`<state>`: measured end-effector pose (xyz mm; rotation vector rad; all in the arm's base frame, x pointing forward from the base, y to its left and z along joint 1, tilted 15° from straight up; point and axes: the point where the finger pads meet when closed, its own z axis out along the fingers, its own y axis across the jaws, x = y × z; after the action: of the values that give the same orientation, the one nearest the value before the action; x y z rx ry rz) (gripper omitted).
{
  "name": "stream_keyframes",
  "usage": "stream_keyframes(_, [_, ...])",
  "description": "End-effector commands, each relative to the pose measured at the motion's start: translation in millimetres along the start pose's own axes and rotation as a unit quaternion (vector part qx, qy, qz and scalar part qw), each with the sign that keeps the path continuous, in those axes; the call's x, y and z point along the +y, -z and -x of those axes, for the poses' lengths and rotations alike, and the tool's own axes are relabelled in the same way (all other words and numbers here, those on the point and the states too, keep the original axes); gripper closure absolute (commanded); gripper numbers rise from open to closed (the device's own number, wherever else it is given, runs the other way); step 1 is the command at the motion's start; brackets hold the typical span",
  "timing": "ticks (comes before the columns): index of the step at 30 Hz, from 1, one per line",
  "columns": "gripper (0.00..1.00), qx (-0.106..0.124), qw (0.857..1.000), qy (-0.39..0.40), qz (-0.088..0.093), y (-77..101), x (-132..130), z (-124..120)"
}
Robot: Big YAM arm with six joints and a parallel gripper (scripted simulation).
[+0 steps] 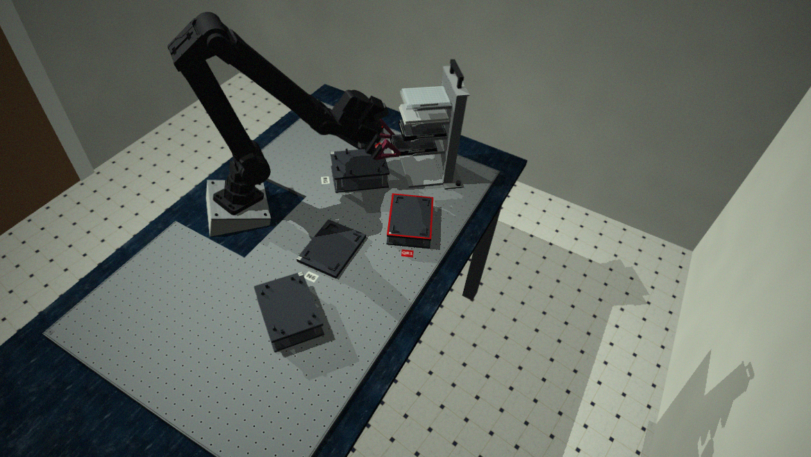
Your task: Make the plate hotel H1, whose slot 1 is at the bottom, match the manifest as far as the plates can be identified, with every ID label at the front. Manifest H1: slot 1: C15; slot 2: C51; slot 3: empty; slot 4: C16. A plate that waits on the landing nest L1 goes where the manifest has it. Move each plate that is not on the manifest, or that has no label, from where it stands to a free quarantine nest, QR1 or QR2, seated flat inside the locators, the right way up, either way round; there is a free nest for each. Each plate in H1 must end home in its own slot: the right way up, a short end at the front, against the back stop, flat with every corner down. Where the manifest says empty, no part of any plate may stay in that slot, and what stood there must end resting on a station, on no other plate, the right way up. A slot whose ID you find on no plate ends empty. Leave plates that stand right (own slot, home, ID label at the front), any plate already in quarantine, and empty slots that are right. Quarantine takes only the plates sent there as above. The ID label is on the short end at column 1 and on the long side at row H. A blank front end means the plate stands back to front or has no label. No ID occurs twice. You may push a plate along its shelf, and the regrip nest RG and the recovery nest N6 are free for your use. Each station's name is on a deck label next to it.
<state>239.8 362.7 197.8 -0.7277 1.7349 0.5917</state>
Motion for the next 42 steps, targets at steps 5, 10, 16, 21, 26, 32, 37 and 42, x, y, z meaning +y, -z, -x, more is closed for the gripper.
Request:
stream_keyframes(5, [0.14,-0.009,1.000,-0.005,0.005,11.7,4.8,4.9])
stream_keyframes(10, [0.14,-0.009,1.000,-0.005,0.005,17.3,4.7,1.4])
stream_keyframes(16, [0.14,-0.020,1.000,-0.007,0.005,20.0,5.2,9.9])
stream_keyframes(21, [0.14,-0.009,1.000,-0.005,0.005,27.5,4.6,-4.9])
stream_keyframes(26, [0.14,-0.008,1.000,-0.005,0.005,33.2,4.5,-8.4])
stream_keyframes(32, [0.14,-0.008,1.000,-0.005,0.005,37.8,4.5,-11.2])
stream_keyframes(37, [0.14,-0.008,1.000,-0.006,0.005,43.4,4.4,-14.7])
stream_keyframes(42, [0.14,-0.008,1.000,-0.005,0.005,49.1,4.3,-18.1])
